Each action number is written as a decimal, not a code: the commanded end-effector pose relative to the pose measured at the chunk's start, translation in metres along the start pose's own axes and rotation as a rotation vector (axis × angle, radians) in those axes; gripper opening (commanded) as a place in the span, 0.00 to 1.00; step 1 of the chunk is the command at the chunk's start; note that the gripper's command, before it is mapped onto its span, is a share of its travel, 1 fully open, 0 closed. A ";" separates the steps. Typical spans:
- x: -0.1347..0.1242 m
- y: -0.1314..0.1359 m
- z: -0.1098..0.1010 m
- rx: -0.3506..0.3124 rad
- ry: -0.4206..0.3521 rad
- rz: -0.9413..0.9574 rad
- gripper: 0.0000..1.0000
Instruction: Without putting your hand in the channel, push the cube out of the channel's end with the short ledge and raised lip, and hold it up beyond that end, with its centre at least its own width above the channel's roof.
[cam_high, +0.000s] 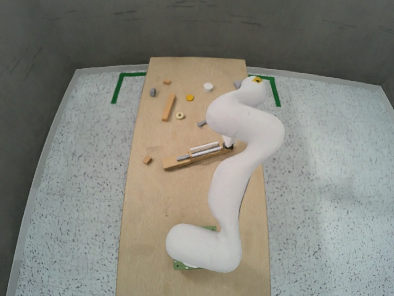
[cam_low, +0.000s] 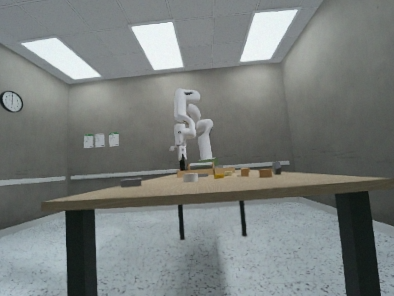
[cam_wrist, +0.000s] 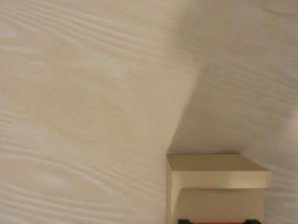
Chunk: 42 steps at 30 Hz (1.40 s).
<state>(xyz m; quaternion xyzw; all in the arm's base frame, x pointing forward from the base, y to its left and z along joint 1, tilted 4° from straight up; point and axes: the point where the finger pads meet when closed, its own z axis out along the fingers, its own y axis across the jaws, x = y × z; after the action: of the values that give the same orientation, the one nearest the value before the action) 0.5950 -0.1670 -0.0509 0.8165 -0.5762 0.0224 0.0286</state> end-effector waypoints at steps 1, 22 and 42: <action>0.000 -0.001 -0.001 0.001 0.001 0.000 0.00; 0.000 -0.001 -0.070 0.001 0.001 0.000 0.00; 0.000 -0.001 -0.082 0.001 0.001 0.000 0.00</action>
<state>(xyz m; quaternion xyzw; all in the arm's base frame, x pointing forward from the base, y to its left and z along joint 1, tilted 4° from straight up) 0.5945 -0.1611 0.0296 0.8165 -0.5762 0.0222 0.0286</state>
